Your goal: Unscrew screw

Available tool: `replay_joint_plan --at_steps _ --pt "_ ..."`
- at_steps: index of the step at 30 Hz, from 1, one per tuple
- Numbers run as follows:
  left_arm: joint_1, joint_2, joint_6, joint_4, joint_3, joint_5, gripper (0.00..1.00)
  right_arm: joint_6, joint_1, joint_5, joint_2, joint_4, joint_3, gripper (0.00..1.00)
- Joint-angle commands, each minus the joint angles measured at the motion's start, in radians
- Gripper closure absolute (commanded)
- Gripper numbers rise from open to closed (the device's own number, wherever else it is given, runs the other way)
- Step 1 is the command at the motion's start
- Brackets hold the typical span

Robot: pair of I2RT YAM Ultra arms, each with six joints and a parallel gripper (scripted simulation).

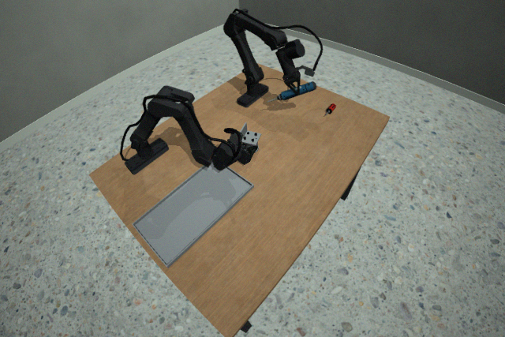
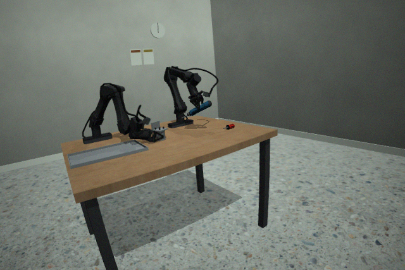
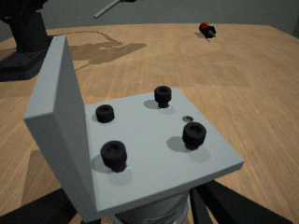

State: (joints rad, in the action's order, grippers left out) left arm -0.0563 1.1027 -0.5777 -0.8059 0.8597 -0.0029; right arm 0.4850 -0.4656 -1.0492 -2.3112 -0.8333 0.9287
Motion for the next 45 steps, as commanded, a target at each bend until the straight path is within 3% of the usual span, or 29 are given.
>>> replay_joint_plan --at_steps 1,4,5,13,21,25,33,38,45 --pt "-0.017 -0.051 0.033 0.086 0.035 -0.006 0.58 -0.006 0.013 -0.007 0.033 -0.004 -0.002 0.41" --pt "-0.003 -0.050 0.034 0.088 0.035 -0.007 0.58 -0.006 0.013 -0.007 0.033 -0.004 -0.002 0.41" --pt "-0.029 -0.051 0.042 0.103 -0.011 -0.003 0.58 -0.006 0.013 -0.007 0.033 -0.004 -0.002 0.41" --pt "-0.129 -0.124 0.099 0.175 -0.055 -0.004 0.58 -0.006 0.013 -0.007 0.033 -0.004 -0.002 0.41" --pt "-0.153 -0.154 0.125 0.208 -0.033 -0.008 0.58 -0.006 0.013 -0.007 0.033 -0.004 -0.002 0.41" --pt "-0.214 -0.182 0.154 0.252 -0.097 0.001 0.58 -0.006 0.013 -0.007 0.033 -0.004 -0.002 0.41" --pt "-0.315 -0.251 0.215 0.326 -0.130 -0.005 0.58 -0.006 0.013 -0.007 0.033 -0.004 -0.002 0.41" --pt "-0.304 -0.257 0.216 0.328 -0.101 -0.009 0.58 -0.006 0.013 -0.007 0.033 -0.004 -0.002 0.41" --pt "-0.401 -0.315 0.264 0.390 -0.164 -0.004 0.58 -0.006 0.013 -0.007 0.033 -0.004 -0.002 0.41"
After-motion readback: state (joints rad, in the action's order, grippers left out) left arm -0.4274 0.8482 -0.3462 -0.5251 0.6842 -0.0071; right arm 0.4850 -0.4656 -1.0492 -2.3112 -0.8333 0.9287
